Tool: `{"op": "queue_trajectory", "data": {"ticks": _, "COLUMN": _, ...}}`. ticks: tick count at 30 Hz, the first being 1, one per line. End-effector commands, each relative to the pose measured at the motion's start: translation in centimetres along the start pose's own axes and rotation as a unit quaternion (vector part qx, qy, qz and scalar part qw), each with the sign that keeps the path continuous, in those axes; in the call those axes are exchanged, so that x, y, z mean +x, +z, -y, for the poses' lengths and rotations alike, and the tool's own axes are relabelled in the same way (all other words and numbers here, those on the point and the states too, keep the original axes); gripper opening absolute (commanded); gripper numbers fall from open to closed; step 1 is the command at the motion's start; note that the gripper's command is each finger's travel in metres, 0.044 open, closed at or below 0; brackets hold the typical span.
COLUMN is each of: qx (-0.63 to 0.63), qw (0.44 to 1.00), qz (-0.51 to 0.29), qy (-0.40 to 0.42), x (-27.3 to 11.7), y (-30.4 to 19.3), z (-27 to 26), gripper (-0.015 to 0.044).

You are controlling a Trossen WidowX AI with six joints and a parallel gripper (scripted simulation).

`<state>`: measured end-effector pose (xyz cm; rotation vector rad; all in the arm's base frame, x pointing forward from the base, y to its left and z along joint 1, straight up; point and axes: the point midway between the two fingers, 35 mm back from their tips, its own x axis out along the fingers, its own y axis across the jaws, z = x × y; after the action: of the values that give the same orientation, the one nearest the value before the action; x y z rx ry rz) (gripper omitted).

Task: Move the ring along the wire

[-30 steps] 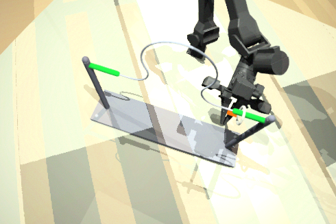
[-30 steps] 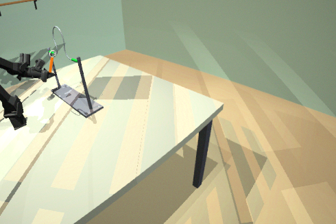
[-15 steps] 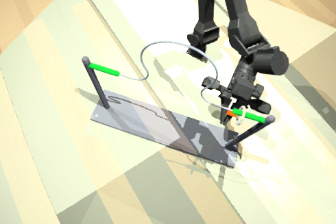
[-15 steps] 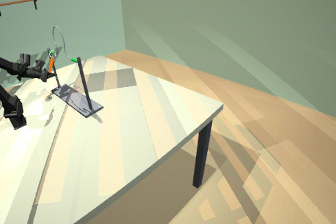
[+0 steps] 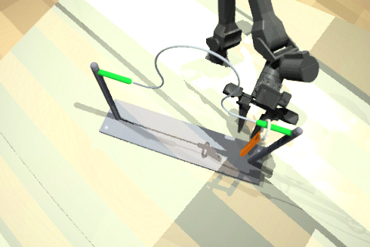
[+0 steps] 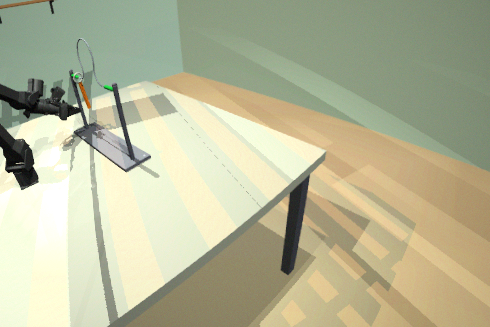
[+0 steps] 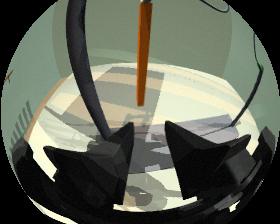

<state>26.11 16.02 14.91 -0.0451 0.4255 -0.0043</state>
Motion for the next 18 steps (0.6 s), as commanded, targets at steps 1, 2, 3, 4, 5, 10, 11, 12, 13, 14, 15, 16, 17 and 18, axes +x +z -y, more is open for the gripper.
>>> {"op": "queue_trajectory", "data": {"ticks": 1, "qx": 0.005, "qw": 1.0, "qz": 0.001, "qy": 0.001, "x": -1.1, "y": 0.2, "z": -0.2, "gripper": 0.016}}
{"op": "queue_trajectory", "data": {"ticks": 2, "qx": 0.006, "qw": 1.0, "qz": 0.001, "qy": 0.001, "x": -1.5, "y": 0.2, "z": -0.2, "gripper": 0.016}}
{"op": "queue_trajectory", "data": {"ticks": 3, "qx": 0.006, "qw": 1.0, "qz": 0.001, "qy": 0.0, "x": -1.9, "y": 0.1, "z": -0.2, "gripper": 0.016}}
{"op": "queue_trajectory", "data": {"ticks": 4, "qx": 0.006, "qw": 1.0, "qz": 0.0, "qy": 0.0, "x": -2.2, "y": 0.1, "z": -0.2, "gripper": 0.016}}
{"op": "queue_trajectory", "data": {"ticks": 5, "qx": 0.006, "qw": 1.0, "qz": 0.0, "qy": 0.0, "x": -2.6, "y": 0.1, "z": -0.2, "gripper": 0.016}}
{"op": "queue_trajectory", "data": {"ticks": 10, "qx": 0.006, "qw": 1.0, "qz": 0.002, "qy": 0.0, "x": -4.4, "y": 0.1, "z": 0.0, "gripper": 0.016}}
{"op": "queue_trajectory", "data": {"ticks": 11, "qx": 0.006, "qw": 1.0, "qz": 0.003, "qy": 0.0, "x": -4.5, "y": 0.2, "z": 0.0, "gripper": 0.016}}
{"op": "queue_trajectory", "data": {"ticks": 12, "qx": 0.006, "qw": 1.0, "qz": 0.003, "qy": 0.0, "x": -4.6, "y": 0.2, "z": 0.0, "gripper": 0.016}}
{"op": "queue_trajectory", "data": {"ticks": 13, "qx": 0.006, "qw": 1.0, "qz": 0.003, "qy": 0.0, "x": -4.6, "y": 0.2, "z": 0.0, "gripper": 0.016}}
{"op": "queue_trajectory", "data": {"ticks": 14, "qx": 0.006, "qw": 1.0, "qz": 0.003, "qy": 0.0, "x": -4.6, "y": 0.2, "z": 0.0, "gripper": 0.016}}
{"op": "queue_trajectory", "data": {"ticks": 15, "qx": 0.006, "qw": 1.0, "qz": 0.003, "qy": 0.0, "x": -4.6, "y": 0.2, "z": 0.0, "gripper": 0.016}}
{"op": "queue_trajectory", "data": {"ticks": 16, "qx": 0.006, "qw": 1.0, "qz": 0.003, "qy": 0.0, "x": -4.6, "y": 0.2, "z": 0.0, "gripper": 0.016}}
{"op": "queue_trajectory", "data": {"ticks": 17, "qx": 0.006, "qw": 1.0, "qz": 0.003, "qy": 0.0, "x": -4.6, "y": 0.2, "z": 0.0, "gripper": 0.016}}
{"op": "queue_trajectory", "data": {"ticks": 18, "qx": 0.006, "qw": 1.0, "qz": 0.003, "qy": 0.0, "x": -4.6, "y": 0.2, "z": 0.0, "gripper": 0.016}}
